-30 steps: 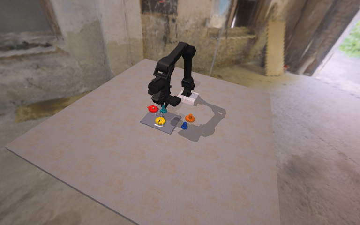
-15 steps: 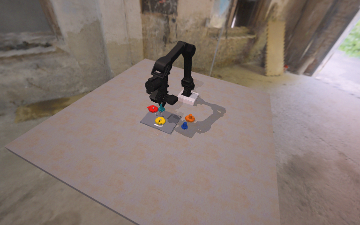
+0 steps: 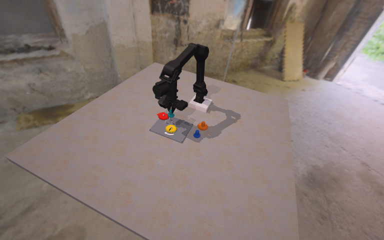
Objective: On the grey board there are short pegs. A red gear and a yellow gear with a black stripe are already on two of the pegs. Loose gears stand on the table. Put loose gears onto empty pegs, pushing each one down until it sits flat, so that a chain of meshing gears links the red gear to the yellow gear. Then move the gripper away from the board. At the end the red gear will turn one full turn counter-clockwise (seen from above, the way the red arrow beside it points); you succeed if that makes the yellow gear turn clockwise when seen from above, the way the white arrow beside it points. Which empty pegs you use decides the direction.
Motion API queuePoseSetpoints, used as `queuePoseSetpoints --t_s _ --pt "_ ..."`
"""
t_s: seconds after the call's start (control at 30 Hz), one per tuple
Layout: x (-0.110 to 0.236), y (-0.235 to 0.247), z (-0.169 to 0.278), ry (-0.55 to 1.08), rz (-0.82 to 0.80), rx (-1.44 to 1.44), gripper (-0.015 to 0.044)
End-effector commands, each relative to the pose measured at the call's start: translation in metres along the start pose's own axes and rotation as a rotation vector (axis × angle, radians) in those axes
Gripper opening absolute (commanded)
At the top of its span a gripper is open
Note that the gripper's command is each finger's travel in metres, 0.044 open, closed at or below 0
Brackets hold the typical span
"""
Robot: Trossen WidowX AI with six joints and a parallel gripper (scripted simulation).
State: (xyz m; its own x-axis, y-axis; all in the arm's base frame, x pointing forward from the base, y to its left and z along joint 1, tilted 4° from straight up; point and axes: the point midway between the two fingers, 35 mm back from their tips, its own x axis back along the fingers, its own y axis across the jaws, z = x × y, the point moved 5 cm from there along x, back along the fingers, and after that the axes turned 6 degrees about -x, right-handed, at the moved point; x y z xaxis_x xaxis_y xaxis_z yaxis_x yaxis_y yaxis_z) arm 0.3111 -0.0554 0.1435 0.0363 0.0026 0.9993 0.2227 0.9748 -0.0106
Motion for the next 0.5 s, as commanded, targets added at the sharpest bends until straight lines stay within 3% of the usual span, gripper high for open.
queuePoseSetpoints --t_s 0.0,0.47 --pt "-0.003 -0.007 0.005 -0.004 0.006 0.004 0.0" --pt "-0.015 -0.027 0.021 -0.001 0.008 0.003 0.0"
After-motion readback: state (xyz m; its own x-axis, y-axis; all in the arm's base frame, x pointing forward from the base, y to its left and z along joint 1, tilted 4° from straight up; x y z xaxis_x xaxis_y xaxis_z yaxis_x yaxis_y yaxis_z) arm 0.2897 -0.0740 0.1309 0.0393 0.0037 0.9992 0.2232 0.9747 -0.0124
